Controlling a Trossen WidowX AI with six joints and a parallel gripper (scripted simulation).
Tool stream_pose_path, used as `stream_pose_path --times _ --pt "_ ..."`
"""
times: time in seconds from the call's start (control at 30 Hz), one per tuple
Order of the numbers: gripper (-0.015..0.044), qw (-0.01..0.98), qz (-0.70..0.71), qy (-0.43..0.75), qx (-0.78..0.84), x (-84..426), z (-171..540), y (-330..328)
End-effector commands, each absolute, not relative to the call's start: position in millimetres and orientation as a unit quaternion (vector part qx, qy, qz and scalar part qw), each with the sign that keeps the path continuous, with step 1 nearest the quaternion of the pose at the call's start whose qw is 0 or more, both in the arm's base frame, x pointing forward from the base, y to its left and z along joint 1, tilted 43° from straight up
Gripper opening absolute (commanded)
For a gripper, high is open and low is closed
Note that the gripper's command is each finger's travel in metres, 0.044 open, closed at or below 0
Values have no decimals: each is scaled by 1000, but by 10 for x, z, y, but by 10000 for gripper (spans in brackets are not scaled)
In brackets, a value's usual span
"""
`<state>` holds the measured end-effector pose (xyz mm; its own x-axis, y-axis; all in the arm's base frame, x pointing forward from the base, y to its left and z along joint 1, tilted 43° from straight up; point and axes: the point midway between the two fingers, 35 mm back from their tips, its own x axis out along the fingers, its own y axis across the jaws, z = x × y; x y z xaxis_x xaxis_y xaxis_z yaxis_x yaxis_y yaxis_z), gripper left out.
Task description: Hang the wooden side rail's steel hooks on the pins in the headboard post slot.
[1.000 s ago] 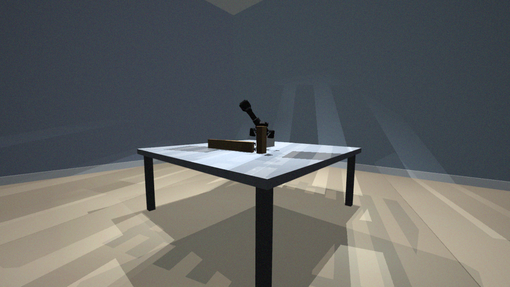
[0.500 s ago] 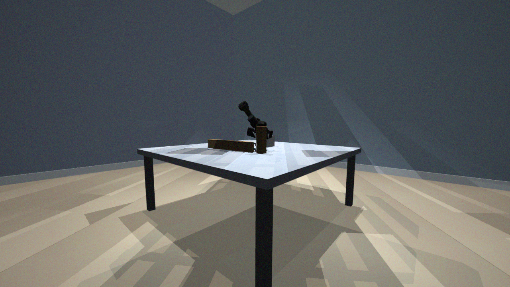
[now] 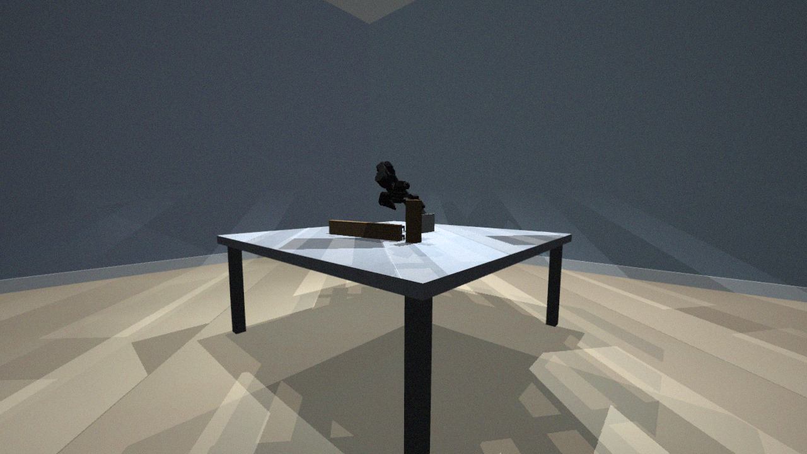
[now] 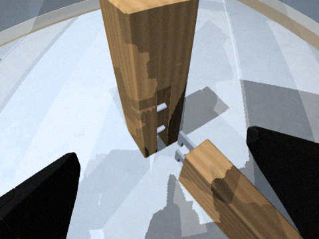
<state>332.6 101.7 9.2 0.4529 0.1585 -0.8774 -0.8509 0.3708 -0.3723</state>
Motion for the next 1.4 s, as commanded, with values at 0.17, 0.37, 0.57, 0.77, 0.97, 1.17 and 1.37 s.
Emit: stream_pose_path --times 0.17,0.37,0.57,0.77,0.97,1.17,1.37 --pt "440 724 357 395 -440 3317 217 1012" --pt "440 724 357 395 -440 3317 217 1012" --pt "440 724 357 395 -440 3317 217 1012" --pt "440 761 260 500 -323 3428 194 987" --pt "440 778 94 596 -174 3550 185 951" --pt "440 767 -97 633 -40 3649 205 915" --pt "440 737 -292 605 75 3731 253 882"
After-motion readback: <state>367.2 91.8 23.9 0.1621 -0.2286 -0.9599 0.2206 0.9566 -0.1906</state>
